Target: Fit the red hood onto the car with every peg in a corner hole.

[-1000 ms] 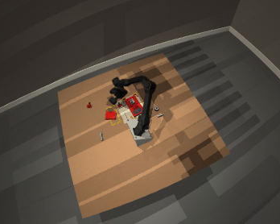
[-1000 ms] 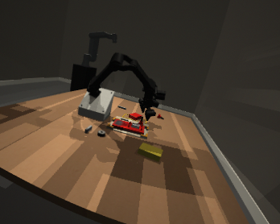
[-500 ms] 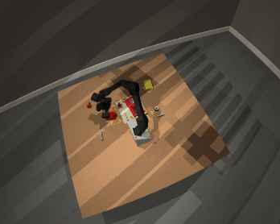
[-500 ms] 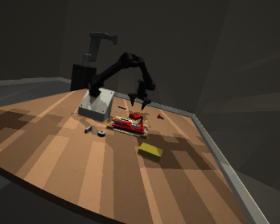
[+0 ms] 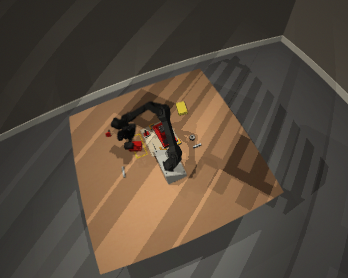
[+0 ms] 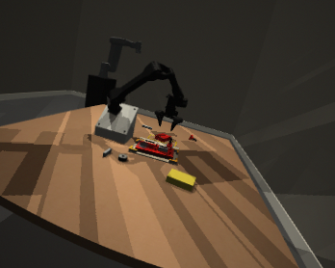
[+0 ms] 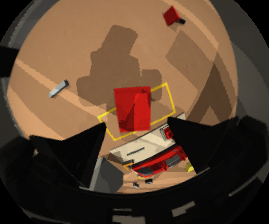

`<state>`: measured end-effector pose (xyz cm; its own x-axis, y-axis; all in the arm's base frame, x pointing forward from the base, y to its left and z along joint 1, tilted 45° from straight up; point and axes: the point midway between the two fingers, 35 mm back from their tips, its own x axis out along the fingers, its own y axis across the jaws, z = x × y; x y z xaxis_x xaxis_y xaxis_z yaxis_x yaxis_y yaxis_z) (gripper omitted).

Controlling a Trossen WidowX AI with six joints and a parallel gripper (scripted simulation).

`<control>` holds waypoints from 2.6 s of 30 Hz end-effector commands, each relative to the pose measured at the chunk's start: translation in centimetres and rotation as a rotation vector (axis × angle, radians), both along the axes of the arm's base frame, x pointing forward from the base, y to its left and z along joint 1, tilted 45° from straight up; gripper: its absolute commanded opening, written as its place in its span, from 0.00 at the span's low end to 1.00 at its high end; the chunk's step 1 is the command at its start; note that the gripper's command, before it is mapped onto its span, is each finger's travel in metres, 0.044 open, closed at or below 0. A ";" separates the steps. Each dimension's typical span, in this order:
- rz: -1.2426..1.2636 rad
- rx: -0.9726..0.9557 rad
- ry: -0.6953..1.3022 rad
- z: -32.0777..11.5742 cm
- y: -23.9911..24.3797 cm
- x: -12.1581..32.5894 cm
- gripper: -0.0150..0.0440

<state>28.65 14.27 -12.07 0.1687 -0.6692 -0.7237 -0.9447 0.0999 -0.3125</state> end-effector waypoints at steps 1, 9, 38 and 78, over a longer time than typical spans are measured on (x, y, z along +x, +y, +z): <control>-0.001 -0.005 0.003 -0.3 -0.4 0.1 1.00; -0.001 -0.005 0.003 -0.7 -0.7 0.2 1.00; -0.001 -0.006 0.002 -2.2 -2.1 0.5 1.00; -0.001 -0.008 0.002 -3.9 -3.7 0.7 1.00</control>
